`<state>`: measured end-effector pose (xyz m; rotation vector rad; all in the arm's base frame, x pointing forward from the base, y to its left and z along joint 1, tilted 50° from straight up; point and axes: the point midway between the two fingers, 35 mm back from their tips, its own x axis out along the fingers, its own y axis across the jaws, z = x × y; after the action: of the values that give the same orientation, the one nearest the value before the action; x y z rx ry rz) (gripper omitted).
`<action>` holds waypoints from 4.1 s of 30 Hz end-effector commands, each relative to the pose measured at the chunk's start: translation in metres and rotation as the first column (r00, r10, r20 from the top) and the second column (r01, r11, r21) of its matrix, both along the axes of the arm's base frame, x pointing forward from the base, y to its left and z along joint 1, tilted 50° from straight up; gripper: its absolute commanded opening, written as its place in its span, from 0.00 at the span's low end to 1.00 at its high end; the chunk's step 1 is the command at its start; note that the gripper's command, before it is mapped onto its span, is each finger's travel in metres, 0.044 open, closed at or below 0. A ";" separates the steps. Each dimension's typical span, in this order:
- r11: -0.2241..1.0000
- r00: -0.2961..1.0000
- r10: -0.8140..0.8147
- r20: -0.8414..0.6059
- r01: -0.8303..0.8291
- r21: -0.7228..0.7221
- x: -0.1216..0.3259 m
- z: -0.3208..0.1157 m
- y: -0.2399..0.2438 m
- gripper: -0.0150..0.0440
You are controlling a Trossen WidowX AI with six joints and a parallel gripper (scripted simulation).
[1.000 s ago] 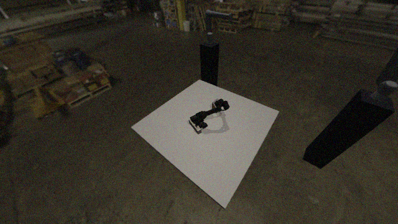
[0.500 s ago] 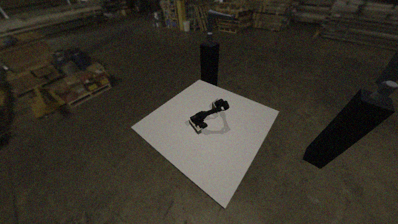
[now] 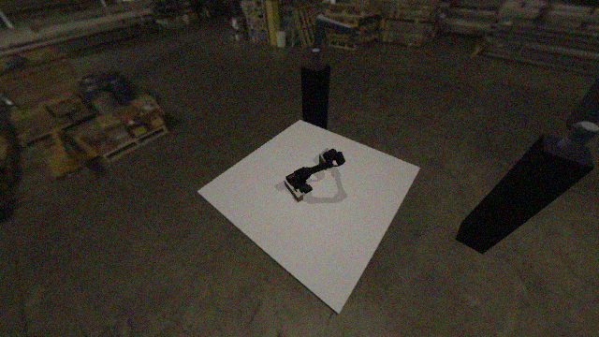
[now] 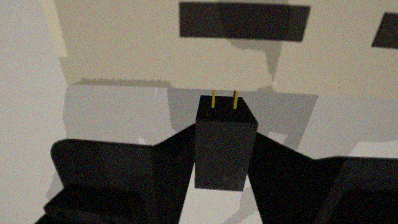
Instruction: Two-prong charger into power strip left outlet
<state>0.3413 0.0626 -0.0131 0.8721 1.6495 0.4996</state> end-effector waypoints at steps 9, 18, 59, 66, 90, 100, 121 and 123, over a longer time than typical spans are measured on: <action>1.000 1.000 -0.005 0.000 0.005 0.004 0.002 0.002 0.000 0.25; 1.000 1.000 -0.005 0.000 0.005 0.004 0.003 0.001 0.000 0.25; 1.000 1.000 -0.005 0.000 0.005 0.004 0.010 0.000 -0.001 0.25; 1.000 1.000 -0.005 0.000 0.005 0.004 0.011 0.000 -0.002 0.25; 1.000 1.000 -0.005 0.001 0.005 0.004 0.017 -0.001 -0.002 0.25; 1.000 1.000 -0.005 0.001 0.005 0.004 0.021 -0.002 -0.003 0.25; 1.000 1.000 -0.005 0.001 0.005 0.004 0.027 -0.003 -0.004 0.25; 1.000 1.000 -0.005 0.001 0.005 0.004 0.027 -0.003 -0.004 0.25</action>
<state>0.3589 0.0597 -0.0168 0.8934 1.6754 0.4934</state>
